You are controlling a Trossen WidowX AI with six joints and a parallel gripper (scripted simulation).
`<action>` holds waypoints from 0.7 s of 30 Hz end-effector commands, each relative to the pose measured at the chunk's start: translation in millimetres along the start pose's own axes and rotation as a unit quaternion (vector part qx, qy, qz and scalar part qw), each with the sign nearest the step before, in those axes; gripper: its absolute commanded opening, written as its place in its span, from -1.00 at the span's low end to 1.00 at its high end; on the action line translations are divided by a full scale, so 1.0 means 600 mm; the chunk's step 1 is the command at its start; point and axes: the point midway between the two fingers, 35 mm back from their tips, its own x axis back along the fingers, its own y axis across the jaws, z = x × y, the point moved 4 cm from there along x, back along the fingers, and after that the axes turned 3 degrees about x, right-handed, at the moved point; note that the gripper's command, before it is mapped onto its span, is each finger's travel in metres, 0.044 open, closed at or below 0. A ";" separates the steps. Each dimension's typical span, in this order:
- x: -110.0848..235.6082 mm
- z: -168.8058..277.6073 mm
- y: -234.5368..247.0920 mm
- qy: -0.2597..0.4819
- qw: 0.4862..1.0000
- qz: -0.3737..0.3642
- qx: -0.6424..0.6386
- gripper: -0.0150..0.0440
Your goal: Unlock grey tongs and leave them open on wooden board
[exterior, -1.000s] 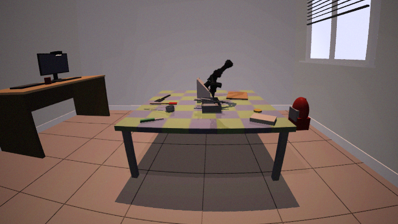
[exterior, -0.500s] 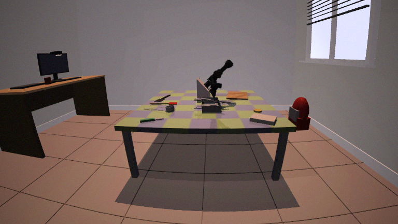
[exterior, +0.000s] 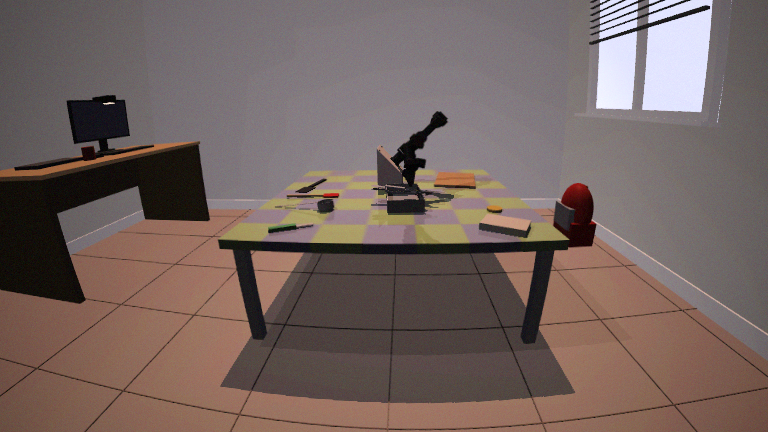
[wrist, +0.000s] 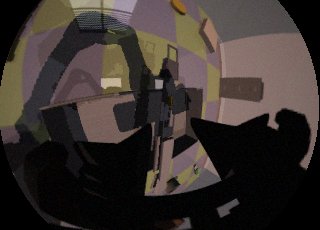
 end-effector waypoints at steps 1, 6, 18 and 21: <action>-0.014 0.002 -0.001 0.002 1.000 -0.002 -0.001 0.39; -0.027 0.002 -0.001 0.002 1.000 -0.002 -0.001 0.39; -0.059 0.001 -0.001 0.002 1.000 -0.001 -0.001 0.39; -0.067 0.001 -0.001 0.001 1.000 -0.001 -0.001 0.39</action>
